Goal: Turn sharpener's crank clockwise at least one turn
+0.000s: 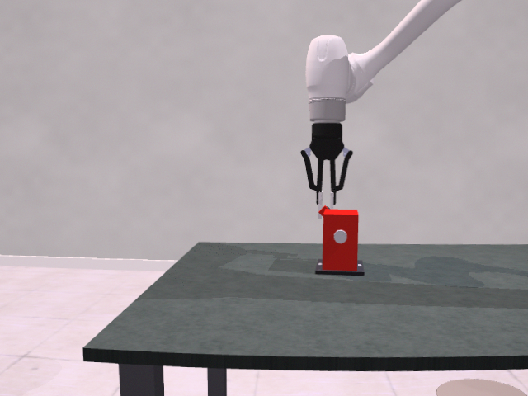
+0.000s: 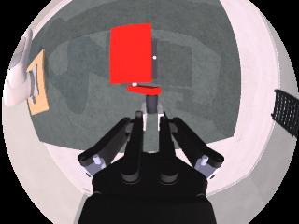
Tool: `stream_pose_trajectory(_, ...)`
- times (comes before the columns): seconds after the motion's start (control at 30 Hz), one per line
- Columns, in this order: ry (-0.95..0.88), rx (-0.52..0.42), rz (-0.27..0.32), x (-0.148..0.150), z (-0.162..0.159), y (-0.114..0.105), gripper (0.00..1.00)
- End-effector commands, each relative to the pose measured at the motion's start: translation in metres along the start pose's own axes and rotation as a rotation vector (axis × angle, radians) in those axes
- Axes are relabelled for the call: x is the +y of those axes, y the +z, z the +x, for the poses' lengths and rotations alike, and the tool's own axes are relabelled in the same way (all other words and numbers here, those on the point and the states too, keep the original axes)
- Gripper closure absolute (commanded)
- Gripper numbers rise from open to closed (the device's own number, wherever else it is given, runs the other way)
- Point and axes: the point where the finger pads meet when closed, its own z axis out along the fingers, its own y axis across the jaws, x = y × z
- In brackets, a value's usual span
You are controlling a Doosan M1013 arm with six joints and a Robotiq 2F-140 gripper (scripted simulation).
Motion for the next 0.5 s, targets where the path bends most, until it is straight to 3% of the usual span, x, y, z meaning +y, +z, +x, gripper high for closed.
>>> stream_pose_trajectory(0.0, 0.0, 0.0, 0.0, 0.006, 0.0, 0.007, 1.0)
stream_pose_trajectory(0.47, 0.0, 0.0, 0.0, 0.014, 0.0, 0.028, 1.0)
